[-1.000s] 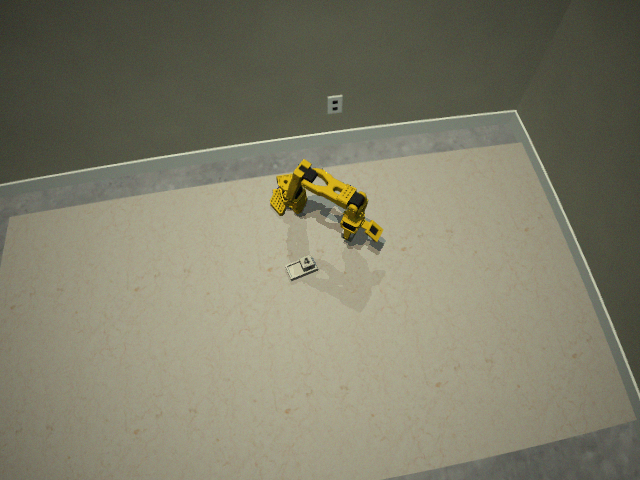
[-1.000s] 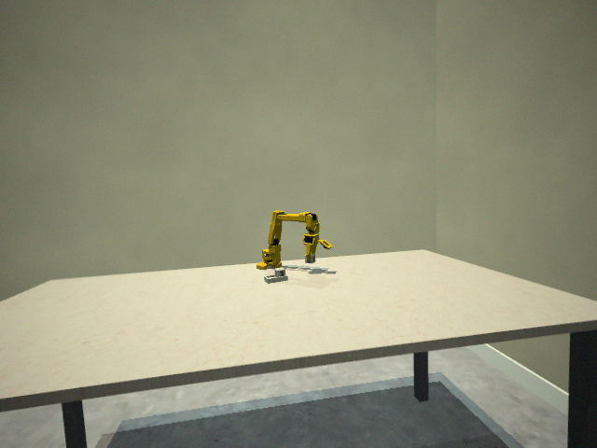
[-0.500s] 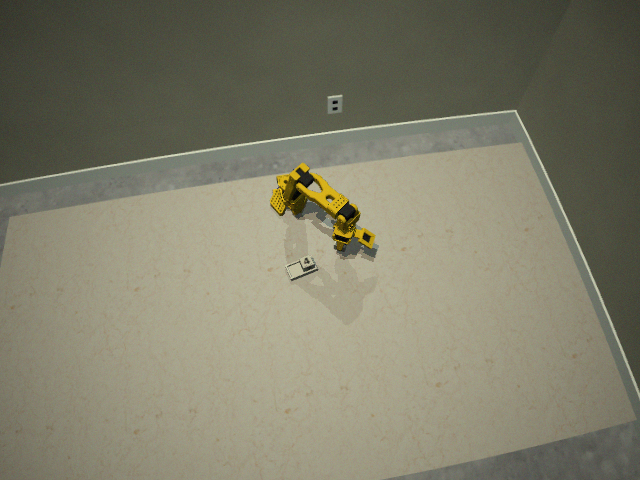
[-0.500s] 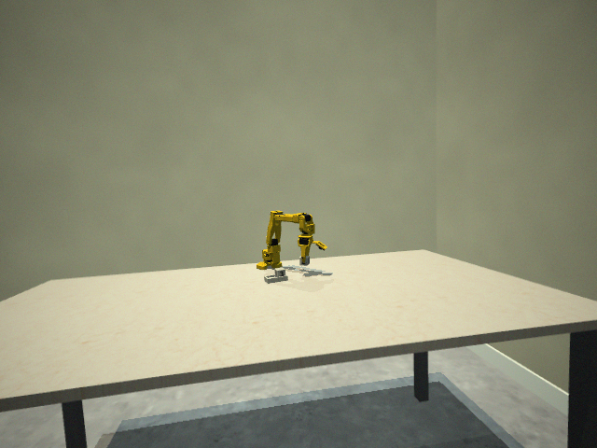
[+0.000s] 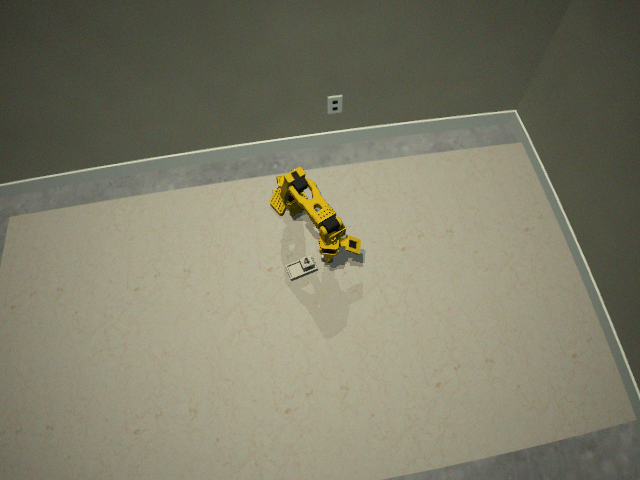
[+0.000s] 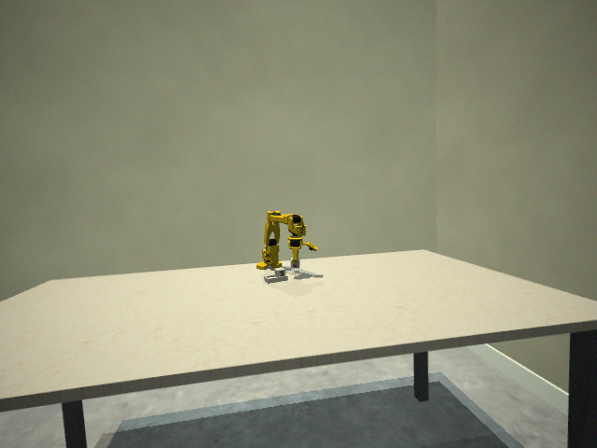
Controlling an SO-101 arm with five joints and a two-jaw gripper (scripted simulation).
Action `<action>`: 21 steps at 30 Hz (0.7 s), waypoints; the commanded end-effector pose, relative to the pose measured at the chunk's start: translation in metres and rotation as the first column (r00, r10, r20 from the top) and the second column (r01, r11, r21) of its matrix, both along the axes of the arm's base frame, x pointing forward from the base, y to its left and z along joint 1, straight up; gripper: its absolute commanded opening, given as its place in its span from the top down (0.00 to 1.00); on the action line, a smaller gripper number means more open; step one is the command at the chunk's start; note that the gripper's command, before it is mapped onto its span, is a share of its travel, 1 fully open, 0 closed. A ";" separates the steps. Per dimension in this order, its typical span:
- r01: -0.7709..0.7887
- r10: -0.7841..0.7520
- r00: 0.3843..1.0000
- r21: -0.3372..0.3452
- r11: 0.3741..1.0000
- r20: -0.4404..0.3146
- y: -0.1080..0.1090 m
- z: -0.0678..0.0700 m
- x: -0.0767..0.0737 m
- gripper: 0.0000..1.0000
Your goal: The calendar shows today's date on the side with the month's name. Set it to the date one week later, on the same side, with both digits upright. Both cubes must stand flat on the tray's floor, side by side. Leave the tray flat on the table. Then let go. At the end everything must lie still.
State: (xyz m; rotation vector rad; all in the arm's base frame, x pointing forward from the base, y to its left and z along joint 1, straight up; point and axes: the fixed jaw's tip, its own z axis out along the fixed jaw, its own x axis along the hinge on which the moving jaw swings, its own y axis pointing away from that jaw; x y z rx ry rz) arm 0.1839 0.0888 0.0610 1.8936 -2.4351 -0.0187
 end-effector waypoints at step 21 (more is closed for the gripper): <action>-0.455 0.453 0.889 0.016 0.890 0.069 -0.099 0.009 0.025 1.00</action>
